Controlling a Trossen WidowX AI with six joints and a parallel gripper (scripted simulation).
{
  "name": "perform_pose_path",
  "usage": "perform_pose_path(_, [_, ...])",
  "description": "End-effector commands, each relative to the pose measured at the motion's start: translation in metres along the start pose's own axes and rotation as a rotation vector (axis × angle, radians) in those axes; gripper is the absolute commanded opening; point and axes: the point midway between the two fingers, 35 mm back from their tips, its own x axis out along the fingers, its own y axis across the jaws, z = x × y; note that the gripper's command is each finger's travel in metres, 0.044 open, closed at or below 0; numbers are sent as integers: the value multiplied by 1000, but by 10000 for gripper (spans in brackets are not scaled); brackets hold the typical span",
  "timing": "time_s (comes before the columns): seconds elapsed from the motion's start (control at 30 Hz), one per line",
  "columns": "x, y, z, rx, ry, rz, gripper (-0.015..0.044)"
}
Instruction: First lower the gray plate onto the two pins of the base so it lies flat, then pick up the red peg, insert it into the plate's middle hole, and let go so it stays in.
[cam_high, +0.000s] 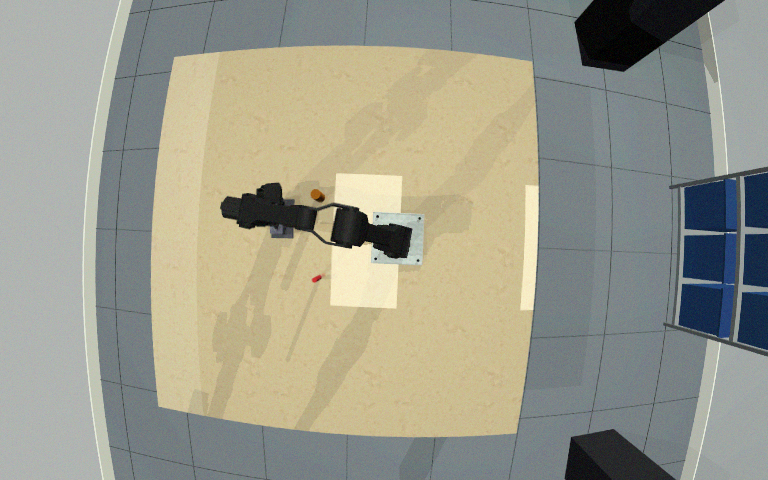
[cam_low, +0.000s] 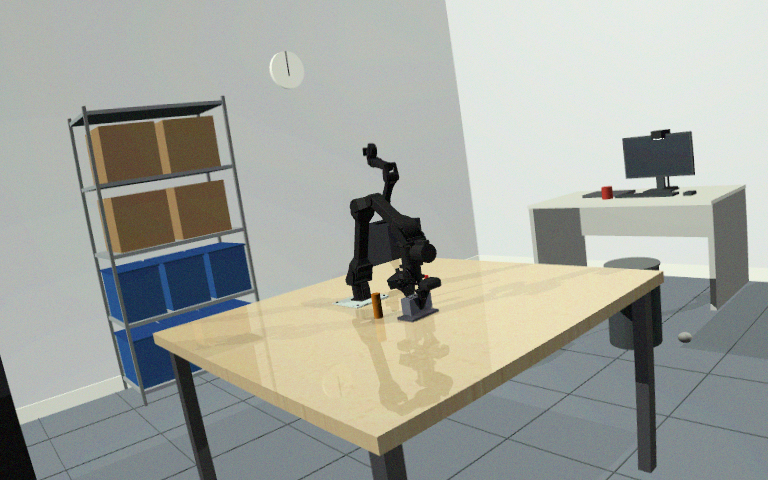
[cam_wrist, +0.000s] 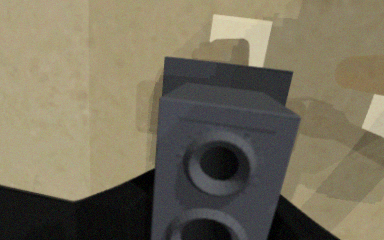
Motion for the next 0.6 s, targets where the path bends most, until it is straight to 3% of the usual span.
perform_pose_path(0.0, [-1,0,0,0,0,1,105])
perform_pose_path(0.43, [-1,0,0,0,0,1,440])
perform_pose_path(0.57, [-3,1,0,0,0,1,440])
